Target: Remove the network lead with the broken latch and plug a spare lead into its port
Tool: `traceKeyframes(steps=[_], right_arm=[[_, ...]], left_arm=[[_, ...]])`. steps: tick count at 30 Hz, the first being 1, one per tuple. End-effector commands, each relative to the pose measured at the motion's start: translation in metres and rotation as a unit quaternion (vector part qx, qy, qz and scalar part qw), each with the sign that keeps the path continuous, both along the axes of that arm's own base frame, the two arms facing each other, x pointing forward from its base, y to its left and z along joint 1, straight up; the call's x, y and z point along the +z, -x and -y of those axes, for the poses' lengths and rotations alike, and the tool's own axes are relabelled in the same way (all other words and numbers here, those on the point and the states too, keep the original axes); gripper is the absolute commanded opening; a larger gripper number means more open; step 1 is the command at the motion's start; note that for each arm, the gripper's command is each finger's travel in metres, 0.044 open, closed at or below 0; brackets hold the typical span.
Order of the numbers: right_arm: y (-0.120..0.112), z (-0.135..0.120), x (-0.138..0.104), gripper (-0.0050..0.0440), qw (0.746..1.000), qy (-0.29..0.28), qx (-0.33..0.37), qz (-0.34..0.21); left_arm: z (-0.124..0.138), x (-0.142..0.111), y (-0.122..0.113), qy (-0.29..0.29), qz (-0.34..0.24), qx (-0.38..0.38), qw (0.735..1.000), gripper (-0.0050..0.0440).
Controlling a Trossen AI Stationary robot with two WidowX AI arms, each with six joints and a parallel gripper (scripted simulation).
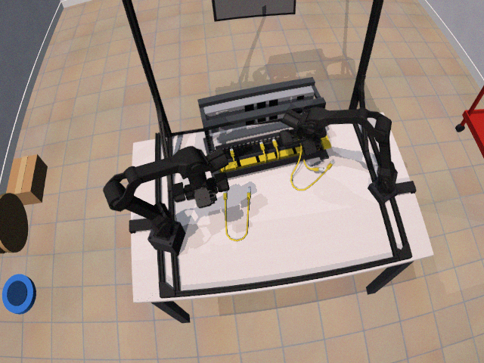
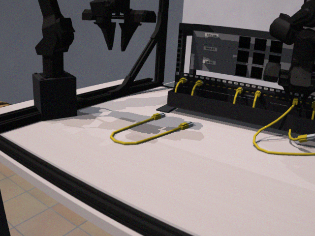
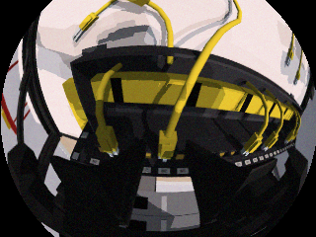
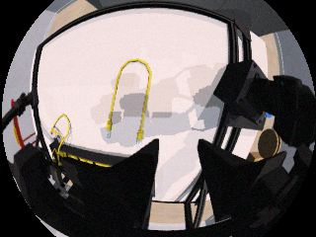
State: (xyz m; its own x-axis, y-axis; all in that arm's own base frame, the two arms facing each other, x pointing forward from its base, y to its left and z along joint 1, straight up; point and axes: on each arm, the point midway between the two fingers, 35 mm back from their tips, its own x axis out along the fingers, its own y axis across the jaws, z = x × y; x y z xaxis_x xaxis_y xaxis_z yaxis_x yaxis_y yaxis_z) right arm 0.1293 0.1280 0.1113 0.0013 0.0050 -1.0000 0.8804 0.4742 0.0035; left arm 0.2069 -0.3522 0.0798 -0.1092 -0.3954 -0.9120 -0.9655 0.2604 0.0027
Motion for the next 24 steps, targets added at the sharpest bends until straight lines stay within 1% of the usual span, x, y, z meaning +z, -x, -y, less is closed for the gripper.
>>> traceKeyframes(steps=[1,17,18,24], right_arm=[[0.0,0.0,0.0,0.0176,1.0,0.0,0.0,0.0],[0.0,0.0,0.0,0.0176,1.0,0.0,0.0,0.0],[0.0,0.0,0.0,0.0176,1.0,0.0,0.0,0.0],[0.0,0.0,0.0,0.0176,1.0,0.0,0.0,0.0]], left_arm=[[0.0,0.0,0.0,0.0,0.0,0.0,1.0,0.0176],[0.0,0.0,0.0,0.0,0.0,0.0,1.0,0.0176],[-0.024,0.054,-0.007,0.0,0.0,0.0,1.0,0.0176],[-0.024,0.054,-0.007,0.0,0.0,0.0,1.0,0.0176]])
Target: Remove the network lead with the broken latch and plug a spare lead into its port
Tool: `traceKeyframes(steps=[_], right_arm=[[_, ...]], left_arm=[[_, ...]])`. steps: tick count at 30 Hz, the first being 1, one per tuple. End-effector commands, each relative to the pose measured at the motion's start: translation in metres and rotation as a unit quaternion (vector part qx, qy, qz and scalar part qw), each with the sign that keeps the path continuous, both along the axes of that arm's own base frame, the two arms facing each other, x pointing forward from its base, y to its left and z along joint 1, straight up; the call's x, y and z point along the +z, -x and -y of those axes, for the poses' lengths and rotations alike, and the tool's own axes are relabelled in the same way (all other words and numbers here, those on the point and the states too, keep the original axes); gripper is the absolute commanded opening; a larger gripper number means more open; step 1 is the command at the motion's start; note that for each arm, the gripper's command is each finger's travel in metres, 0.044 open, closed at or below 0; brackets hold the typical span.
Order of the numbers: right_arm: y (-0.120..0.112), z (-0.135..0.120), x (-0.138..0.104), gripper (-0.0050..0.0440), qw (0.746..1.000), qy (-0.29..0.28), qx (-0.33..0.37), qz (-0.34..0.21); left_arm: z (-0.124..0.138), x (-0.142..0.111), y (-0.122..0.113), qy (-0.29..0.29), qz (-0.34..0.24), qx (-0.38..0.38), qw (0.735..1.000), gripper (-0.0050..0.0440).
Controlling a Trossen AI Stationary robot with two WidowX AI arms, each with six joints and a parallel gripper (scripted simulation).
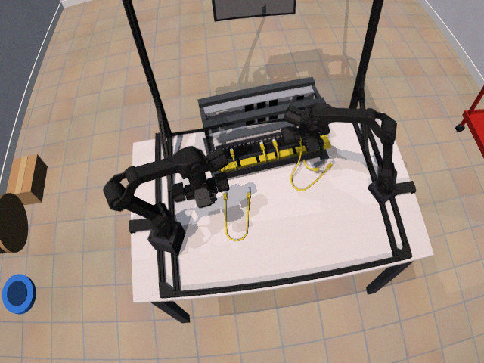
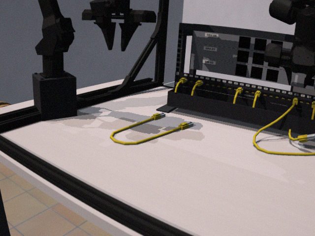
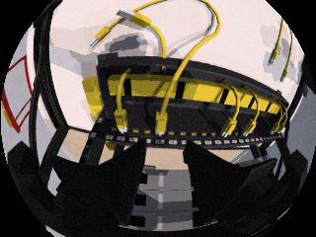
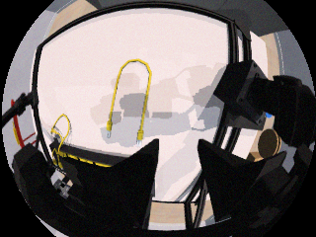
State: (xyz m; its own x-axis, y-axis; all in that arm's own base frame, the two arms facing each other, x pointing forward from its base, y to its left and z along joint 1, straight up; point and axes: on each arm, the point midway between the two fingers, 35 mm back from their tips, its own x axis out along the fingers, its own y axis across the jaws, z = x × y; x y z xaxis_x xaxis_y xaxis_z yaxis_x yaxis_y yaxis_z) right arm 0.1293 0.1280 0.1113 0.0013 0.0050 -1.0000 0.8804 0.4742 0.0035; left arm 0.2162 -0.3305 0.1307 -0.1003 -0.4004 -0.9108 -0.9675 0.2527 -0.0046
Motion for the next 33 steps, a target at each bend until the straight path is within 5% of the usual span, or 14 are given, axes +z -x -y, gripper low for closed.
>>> traceKeyframes(steps=[1,27,28,33], right_arm=[[0.0,0.0,0.0,0.0176,1.0,0.0,0.0,0.0],[0.0,0.0,0.0,0.0176,1.0,0.0,0.0,0.0],[0.0,0.0,0.0,0.0176,1.0,0.0,0.0,0.0],[0.0,0.0,0.0,0.0176,1.0,0.0,0.0,0.0]], left_arm=[[-0.003,0.003,0.002,-0.002,-0.003,-0.004,1.0,0.0176],[-0.007,0.012,0.001,-0.004,-0.004,-0.002,1.0,0.0176],[-0.06,0.022,0.027,-0.053,0.01,-0.002,0.999,0.0176],[-0.06,0.022,0.027,-0.053,0.01,-0.002,0.999,0.0176]])
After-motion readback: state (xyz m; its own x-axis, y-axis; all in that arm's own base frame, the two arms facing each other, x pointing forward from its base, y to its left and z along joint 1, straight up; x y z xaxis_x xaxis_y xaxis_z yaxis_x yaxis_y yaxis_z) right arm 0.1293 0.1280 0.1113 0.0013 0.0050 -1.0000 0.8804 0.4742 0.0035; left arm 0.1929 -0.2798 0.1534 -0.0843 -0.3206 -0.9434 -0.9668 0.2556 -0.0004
